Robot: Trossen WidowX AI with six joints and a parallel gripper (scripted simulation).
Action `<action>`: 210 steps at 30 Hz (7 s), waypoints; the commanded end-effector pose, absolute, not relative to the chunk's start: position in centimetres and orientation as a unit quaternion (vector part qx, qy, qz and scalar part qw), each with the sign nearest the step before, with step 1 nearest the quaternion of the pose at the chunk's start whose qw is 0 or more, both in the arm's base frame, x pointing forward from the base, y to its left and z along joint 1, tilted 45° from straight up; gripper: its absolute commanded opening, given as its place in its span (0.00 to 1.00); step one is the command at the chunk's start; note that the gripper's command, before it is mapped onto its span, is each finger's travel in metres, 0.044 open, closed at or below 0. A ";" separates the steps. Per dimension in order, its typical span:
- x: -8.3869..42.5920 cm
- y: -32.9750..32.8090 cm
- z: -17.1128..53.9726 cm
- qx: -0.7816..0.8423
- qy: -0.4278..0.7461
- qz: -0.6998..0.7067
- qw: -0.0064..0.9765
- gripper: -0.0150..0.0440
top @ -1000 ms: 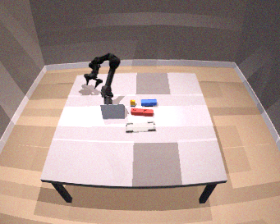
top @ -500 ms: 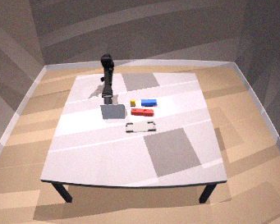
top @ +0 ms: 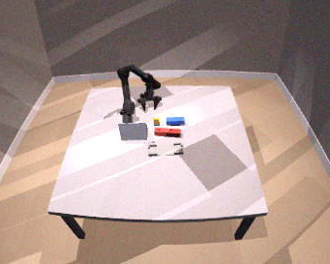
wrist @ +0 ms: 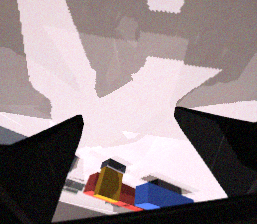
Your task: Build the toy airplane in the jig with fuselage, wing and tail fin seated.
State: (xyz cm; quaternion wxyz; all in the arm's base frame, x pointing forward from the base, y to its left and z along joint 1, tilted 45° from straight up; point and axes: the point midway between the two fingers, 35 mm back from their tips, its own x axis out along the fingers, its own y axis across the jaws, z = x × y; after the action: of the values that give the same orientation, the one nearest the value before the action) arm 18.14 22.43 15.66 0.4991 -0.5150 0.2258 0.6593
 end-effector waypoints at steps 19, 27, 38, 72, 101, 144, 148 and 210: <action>27.9 -0.2 5.7 0.167 0.643 0.287 0.690 1.00; 26.8 -6.2 3.8 0.371 0.641 0.166 0.651 1.00; 27.4 -3.4 0.8 0.371 0.641 0.167 0.651 1.00; 28.1 0.9 -3.4 0.372 0.640 0.168 0.651 1.00; 28.2 2.1 -4.5 0.373 0.640 0.169 0.651 0.44; 26.8 -6.8 4.3 0.370 0.641 0.166 0.651 0.25; 26.6 -7.1 4.7 0.371 0.641 0.166 0.651 0.25; 23.9 -12.6 -10.5 0.279 0.614 0.247 0.696 0.52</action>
State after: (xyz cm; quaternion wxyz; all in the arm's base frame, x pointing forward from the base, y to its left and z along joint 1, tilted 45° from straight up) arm 24.01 -12.53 -10.31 0.6954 0.2823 0.6135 0.2457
